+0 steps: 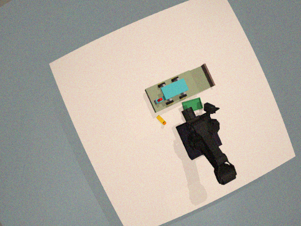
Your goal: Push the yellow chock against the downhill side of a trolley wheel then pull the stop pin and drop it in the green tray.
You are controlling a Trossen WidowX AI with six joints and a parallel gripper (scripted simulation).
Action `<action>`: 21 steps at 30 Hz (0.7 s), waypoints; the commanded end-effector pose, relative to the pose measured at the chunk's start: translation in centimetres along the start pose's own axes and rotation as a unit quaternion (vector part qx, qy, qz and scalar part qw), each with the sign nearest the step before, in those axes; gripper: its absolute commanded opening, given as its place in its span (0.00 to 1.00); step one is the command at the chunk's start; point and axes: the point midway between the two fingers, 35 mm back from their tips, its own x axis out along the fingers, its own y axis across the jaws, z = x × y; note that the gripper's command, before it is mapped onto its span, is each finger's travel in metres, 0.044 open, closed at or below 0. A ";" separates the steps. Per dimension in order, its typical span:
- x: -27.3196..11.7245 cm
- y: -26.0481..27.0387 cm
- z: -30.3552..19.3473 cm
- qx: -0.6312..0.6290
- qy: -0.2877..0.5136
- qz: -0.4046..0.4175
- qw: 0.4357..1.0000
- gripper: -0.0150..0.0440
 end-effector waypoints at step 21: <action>-9.3 2.6 -9.2 -0.182 0.299 -0.027 0.936 0.58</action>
